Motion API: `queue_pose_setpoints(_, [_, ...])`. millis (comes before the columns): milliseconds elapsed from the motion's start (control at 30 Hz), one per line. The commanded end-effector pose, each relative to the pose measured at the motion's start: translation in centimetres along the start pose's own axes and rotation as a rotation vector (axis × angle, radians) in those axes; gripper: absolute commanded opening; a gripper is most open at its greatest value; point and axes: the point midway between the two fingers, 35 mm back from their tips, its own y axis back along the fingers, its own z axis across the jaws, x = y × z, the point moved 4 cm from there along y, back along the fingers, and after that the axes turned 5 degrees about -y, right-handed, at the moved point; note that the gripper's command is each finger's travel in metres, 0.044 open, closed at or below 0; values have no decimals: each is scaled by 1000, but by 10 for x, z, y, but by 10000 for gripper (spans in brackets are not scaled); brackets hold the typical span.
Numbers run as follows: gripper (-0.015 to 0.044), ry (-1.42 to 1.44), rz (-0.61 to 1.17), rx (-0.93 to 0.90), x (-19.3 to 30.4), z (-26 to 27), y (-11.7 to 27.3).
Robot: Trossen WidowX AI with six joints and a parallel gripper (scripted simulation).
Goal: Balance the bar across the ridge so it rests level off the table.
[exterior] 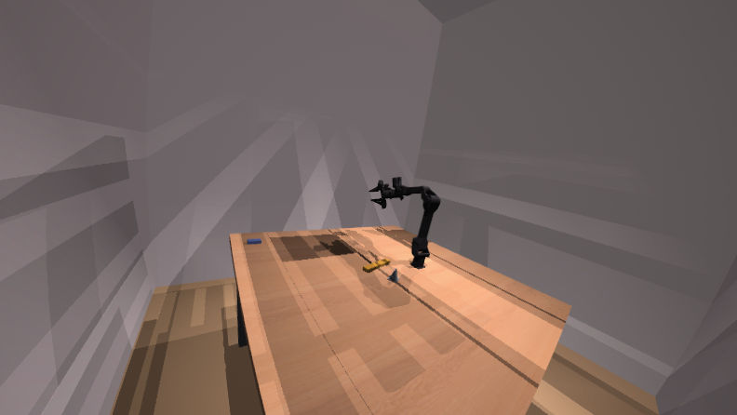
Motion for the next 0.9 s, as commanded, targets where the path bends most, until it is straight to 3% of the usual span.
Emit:
queue_pose_setpoints(0, [315,29,38,18,14,0,-11])
queue_pose_setpoints(867, [315,346,357,177,140,-3,-71])
